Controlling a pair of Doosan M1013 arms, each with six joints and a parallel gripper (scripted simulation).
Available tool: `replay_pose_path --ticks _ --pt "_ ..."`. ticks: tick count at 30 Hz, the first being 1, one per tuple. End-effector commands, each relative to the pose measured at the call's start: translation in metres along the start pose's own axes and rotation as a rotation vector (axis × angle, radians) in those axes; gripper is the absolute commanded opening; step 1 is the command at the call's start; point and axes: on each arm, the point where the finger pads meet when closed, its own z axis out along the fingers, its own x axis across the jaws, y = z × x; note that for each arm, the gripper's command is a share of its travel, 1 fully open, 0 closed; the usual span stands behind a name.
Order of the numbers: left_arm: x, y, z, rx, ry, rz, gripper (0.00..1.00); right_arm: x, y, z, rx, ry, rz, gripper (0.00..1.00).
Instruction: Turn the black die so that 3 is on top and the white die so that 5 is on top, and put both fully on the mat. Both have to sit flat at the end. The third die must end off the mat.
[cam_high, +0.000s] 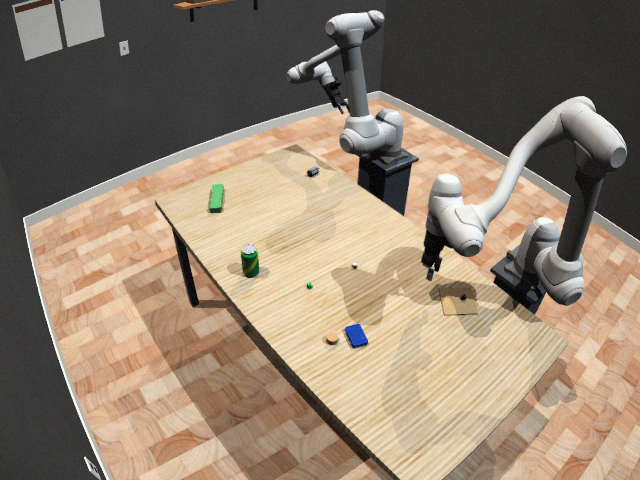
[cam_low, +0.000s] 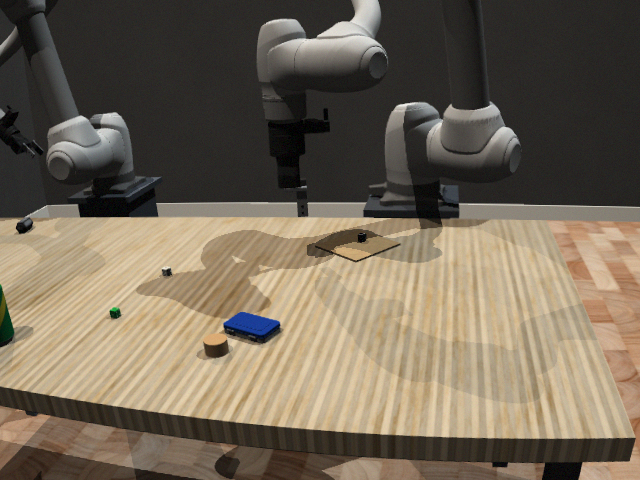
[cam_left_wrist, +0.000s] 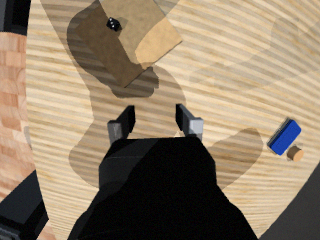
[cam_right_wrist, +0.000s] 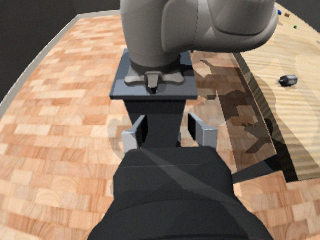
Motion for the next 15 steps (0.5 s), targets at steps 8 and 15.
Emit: replay_pose_path --ticks 8,15 --pt "0.029 0.099 0.002 0.015 0.002 -0.325 1.00 -0.002 0.001 0.000 -0.007 -0.003 -0.002 1.00" --pt "0.040 0.160 0.008 0.014 0.004 -0.519 1.00 -0.002 0.001 0.000 -0.007 -0.003 -0.002 1.00"
